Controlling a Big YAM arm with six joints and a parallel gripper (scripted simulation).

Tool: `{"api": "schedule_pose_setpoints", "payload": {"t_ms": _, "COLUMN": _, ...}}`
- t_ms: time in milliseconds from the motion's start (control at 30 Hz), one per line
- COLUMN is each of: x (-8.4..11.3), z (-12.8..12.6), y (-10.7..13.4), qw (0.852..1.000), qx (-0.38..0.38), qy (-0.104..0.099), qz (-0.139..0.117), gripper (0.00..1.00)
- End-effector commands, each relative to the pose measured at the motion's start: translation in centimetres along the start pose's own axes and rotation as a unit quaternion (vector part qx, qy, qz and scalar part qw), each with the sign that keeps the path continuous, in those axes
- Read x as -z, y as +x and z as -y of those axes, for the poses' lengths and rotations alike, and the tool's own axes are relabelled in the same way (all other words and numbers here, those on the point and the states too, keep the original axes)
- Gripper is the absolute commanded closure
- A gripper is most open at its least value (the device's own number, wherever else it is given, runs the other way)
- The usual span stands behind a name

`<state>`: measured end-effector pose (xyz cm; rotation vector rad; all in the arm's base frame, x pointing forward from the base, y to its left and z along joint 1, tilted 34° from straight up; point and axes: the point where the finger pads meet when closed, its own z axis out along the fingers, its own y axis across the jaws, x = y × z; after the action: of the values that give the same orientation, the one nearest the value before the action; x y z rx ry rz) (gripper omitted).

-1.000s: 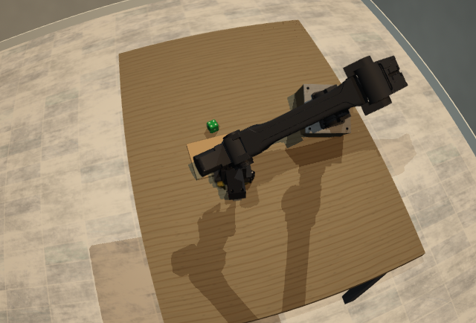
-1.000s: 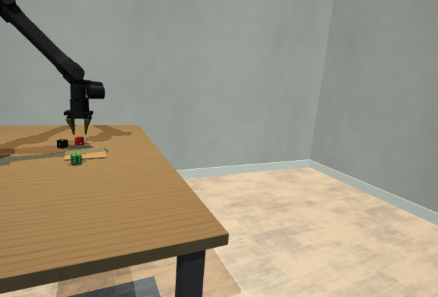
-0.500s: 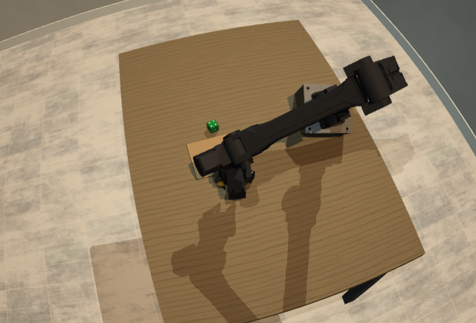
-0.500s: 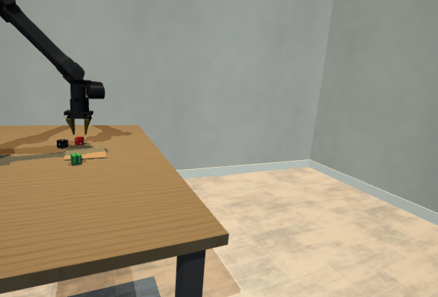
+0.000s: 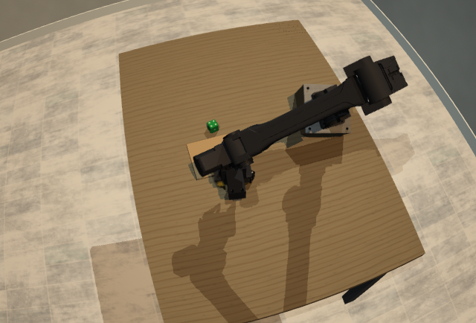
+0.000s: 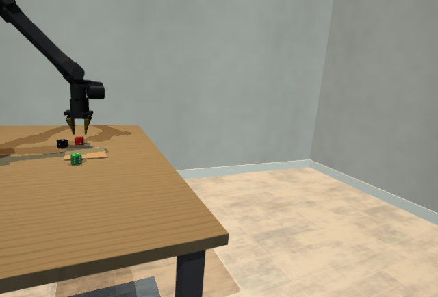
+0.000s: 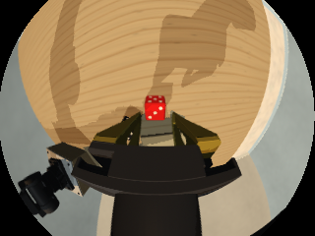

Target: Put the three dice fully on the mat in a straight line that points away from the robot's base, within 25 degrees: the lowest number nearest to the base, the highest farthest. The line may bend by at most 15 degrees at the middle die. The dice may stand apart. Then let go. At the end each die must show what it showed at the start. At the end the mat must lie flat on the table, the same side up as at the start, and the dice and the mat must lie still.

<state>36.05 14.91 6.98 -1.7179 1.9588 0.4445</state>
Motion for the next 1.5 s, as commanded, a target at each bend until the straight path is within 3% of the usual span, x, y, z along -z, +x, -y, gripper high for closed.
{"api": "schedule_pose_setpoints", "payload": {"t_ms": 0, "x": -0.61, "z": -0.17, "y": 0.16, "qw": 1.000, "qx": -0.004, "qy": -0.005, "qz": -0.002, "gripper": 0.55}}
{"api": "schedule_pose_setpoints", "payload": {"t_ms": 1467, "x": -0.22, "z": 0.15, "y": 0.82, "qw": 1.000, "qx": -0.003, "qy": 0.001, "qz": -0.002, "gripper": 0.55}}
